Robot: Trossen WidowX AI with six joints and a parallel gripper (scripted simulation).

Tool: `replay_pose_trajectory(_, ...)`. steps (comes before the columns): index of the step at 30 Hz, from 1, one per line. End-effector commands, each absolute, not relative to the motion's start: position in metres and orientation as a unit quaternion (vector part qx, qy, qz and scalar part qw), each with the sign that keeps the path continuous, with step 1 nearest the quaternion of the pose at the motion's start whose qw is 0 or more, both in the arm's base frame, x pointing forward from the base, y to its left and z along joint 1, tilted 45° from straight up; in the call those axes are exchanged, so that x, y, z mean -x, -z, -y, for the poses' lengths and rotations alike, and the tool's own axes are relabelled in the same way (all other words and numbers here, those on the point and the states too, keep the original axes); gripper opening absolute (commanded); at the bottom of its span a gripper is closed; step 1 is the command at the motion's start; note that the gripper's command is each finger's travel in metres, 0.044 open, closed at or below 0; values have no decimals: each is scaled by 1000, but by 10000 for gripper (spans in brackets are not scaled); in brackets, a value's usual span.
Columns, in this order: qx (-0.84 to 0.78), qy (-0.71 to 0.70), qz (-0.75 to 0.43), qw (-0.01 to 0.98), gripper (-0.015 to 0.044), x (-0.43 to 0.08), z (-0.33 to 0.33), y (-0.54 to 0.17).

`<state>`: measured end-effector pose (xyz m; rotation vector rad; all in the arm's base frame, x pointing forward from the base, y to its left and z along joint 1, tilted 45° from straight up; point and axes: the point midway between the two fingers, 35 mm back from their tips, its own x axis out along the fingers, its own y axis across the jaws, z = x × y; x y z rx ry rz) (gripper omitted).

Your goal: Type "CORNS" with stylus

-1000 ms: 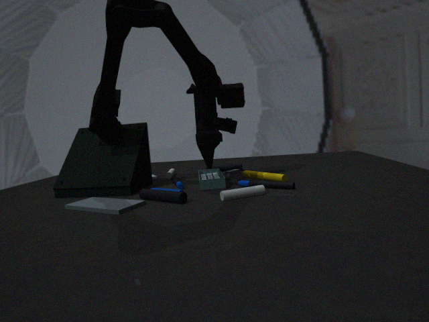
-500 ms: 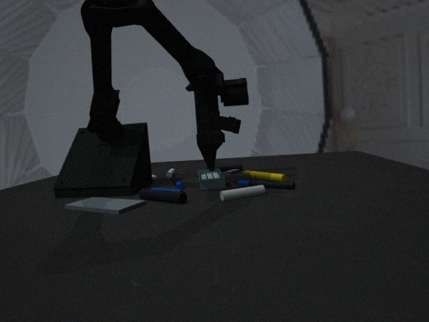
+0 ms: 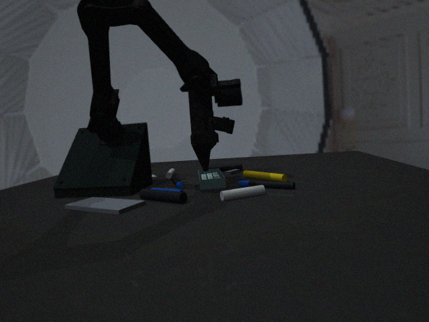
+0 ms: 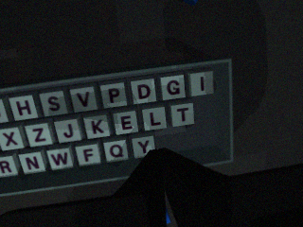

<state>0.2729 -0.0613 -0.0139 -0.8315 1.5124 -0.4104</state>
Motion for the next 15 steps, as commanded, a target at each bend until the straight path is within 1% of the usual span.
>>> replay_pose_trajectory(1,362,180,-661,632,0,-256,57,20)
replay_pose_trajectory(11,362,180,-661,632,0,-255,56,21)
replay_pose_trajectory(15,361,178,-662,633,0,-245,23,55)
